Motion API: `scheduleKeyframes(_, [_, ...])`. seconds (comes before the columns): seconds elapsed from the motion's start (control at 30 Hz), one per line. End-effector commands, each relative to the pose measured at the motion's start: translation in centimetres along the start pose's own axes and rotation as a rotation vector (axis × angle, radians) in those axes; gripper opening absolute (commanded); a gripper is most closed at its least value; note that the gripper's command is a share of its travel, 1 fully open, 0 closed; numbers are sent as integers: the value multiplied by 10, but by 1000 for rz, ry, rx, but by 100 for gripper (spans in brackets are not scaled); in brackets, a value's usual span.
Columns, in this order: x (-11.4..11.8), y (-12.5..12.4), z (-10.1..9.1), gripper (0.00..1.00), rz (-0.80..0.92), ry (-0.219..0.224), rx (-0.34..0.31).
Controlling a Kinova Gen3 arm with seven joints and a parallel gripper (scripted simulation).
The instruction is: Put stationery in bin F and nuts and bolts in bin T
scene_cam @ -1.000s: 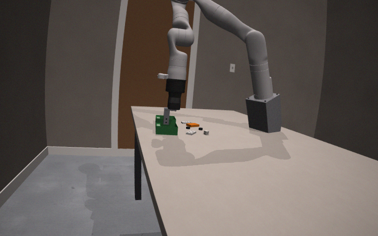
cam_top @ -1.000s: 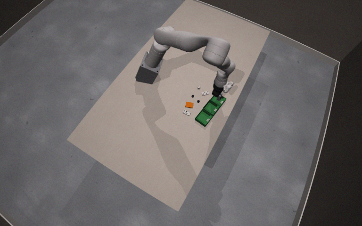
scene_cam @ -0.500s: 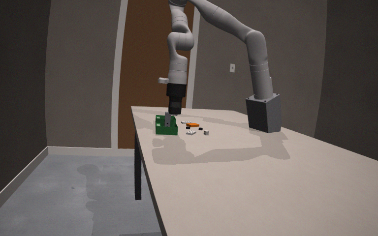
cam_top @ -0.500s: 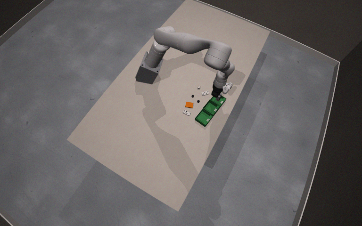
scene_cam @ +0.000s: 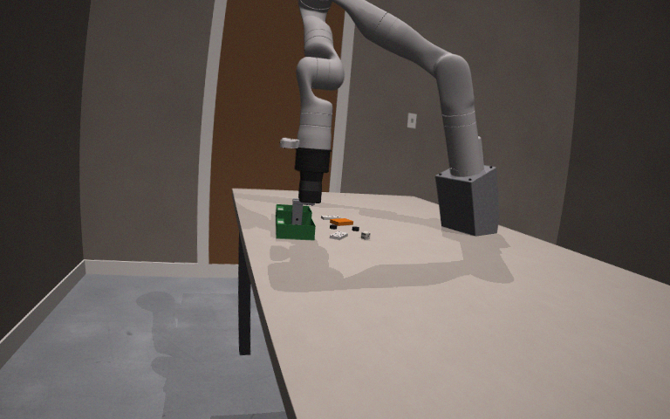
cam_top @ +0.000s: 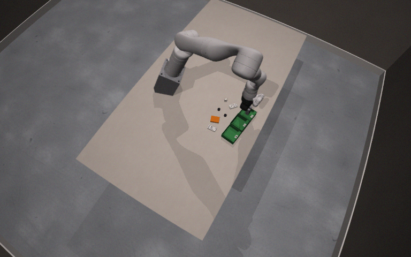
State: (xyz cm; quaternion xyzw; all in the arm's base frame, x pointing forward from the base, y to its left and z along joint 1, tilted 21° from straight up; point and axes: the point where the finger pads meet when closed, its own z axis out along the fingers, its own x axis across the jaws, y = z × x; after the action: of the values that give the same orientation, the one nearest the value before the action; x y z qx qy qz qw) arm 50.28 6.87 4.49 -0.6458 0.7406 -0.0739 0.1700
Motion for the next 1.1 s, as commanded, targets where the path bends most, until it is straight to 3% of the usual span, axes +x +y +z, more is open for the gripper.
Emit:
scheduleKeyframes(0.0, [0, -1, -1, 31, 0, 0, 1])
scheduleKeyframes(0.83, [0, -1, -1, 31, 0, 0, 1])
scheduleKeyframes(1.07, [0, 0, -10, 31, 0, 0, 1])
